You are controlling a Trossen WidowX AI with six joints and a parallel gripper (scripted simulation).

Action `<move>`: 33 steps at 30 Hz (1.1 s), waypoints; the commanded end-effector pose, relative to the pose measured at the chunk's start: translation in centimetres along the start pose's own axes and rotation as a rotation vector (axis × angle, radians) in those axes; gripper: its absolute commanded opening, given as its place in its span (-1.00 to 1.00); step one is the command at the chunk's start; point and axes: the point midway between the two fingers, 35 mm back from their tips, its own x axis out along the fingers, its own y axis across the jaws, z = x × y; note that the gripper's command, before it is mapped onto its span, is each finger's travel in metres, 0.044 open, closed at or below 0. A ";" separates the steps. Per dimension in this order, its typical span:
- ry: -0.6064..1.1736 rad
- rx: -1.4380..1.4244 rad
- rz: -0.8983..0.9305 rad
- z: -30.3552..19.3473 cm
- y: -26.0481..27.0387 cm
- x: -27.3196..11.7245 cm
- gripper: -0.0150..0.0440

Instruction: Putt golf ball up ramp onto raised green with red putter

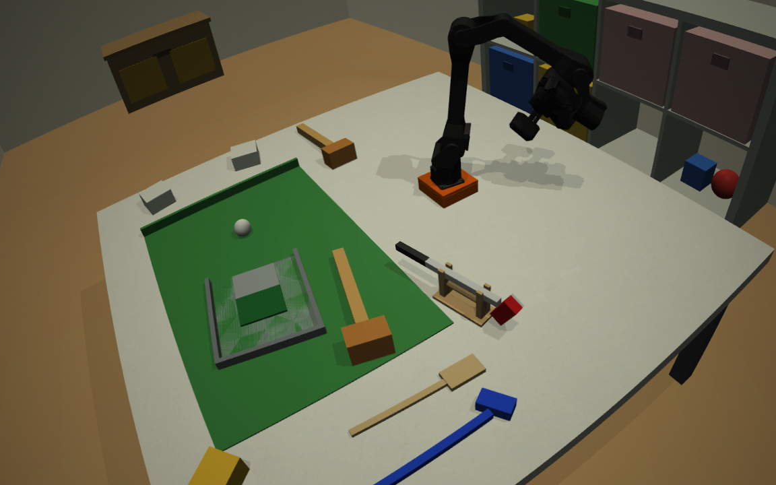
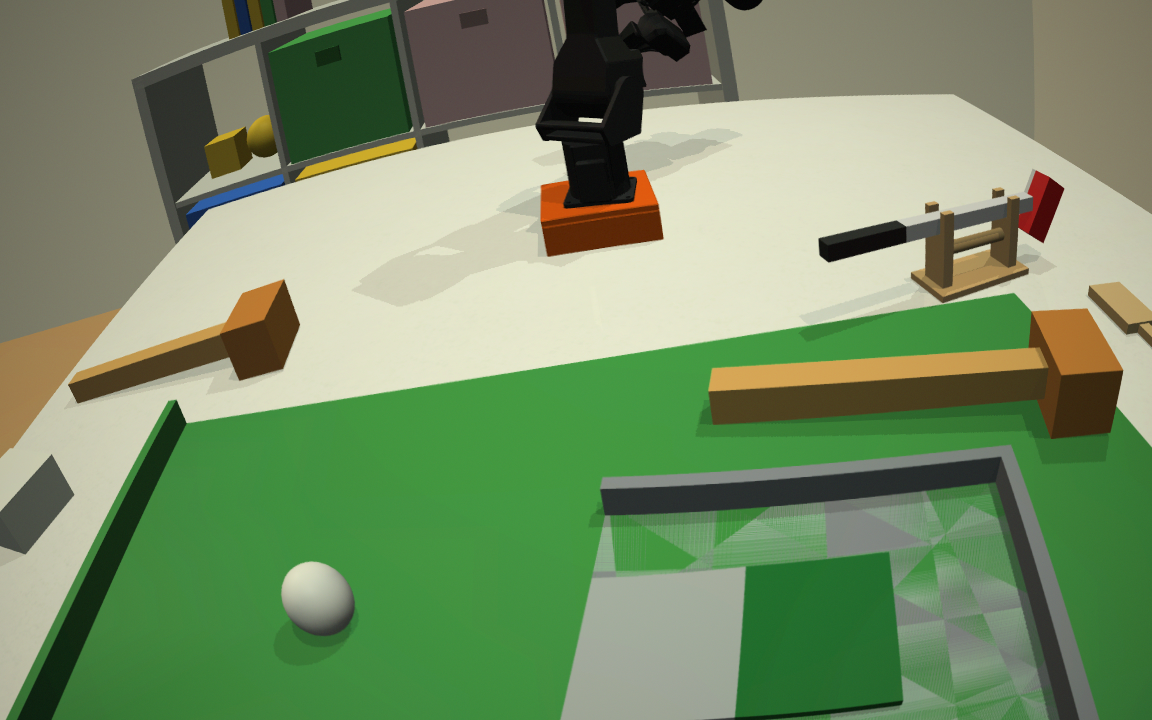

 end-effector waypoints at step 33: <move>-1.081 -0.026 -0.367 -3.0 -33.4 -21.7 1.00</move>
